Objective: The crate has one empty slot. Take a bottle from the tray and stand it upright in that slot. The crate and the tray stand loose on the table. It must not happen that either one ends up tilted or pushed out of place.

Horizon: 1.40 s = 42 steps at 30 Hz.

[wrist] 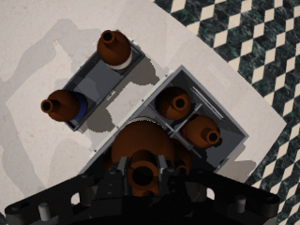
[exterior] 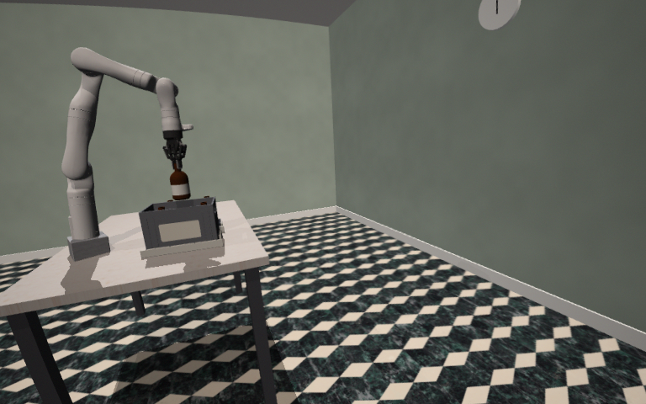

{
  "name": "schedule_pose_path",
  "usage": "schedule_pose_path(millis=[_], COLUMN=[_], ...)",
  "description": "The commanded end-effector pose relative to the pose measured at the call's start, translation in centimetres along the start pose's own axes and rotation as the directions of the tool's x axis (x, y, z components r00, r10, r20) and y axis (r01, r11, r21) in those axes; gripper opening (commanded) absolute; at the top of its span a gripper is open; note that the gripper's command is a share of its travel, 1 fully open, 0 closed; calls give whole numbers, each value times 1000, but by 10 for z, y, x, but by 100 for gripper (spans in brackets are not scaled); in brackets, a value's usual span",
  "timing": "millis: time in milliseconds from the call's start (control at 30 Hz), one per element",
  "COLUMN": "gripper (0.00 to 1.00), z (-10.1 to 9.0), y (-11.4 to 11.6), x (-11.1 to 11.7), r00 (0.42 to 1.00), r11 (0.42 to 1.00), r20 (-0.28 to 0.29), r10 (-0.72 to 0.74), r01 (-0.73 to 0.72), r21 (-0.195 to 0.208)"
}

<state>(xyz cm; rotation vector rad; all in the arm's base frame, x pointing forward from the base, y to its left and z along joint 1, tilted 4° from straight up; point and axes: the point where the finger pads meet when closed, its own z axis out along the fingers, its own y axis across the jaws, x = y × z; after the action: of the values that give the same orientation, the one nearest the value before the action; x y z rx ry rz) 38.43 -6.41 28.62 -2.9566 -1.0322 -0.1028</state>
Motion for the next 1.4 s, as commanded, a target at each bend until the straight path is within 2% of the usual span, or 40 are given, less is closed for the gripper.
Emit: schedule_pose_path(millis=[0, 1367], gripper=[0, 0], z=[0, 0], y=[2, 7], x=[-2, -7], r00=[1000, 1000], r11=[1000, 1000], r20=[-1, -1], r10=[4, 4], r01=[-4, -4], r21=[-1, -1])
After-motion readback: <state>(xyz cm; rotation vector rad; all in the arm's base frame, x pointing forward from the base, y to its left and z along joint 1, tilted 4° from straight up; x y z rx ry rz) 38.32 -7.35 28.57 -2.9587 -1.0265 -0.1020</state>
